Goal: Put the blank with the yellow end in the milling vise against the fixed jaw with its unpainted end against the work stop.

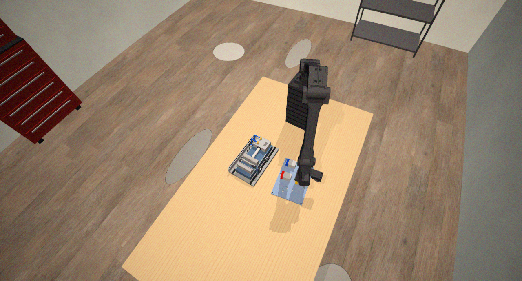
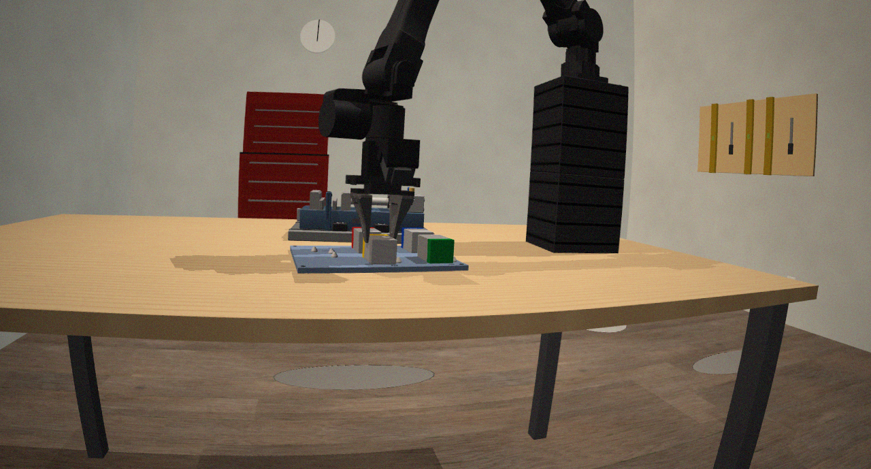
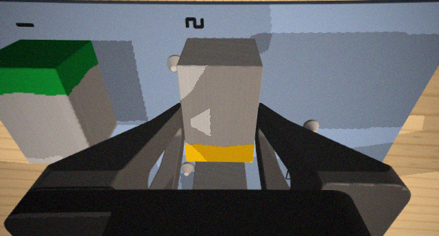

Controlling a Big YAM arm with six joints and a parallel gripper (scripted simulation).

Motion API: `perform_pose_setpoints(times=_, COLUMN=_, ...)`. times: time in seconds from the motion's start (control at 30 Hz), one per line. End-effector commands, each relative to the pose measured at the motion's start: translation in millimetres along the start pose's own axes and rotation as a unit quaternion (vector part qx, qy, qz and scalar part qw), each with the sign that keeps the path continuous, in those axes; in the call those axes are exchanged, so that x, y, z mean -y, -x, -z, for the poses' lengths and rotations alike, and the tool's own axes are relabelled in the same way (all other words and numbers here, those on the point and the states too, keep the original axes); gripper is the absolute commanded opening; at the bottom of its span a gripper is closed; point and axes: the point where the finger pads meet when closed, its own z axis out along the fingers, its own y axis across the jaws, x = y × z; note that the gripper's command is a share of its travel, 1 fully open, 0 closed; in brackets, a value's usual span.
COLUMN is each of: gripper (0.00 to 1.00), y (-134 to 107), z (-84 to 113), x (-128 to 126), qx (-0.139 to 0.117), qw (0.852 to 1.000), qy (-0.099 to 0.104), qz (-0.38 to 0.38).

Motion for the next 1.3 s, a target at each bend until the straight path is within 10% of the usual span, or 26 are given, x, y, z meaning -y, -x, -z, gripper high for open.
perform_pose_setpoints(times=0.0, gripper=0.0, y=4.2, z=22.0, x=6.3, qx=0.003, qw=1.0, qy=-0.006, qz=-0.002)
perform_pose_setpoints(times=1.27, gripper=0.0, y=-2.5, z=130.3, x=6.2, qx=0.003, qw=1.0, qy=-0.007, qz=-0.001)
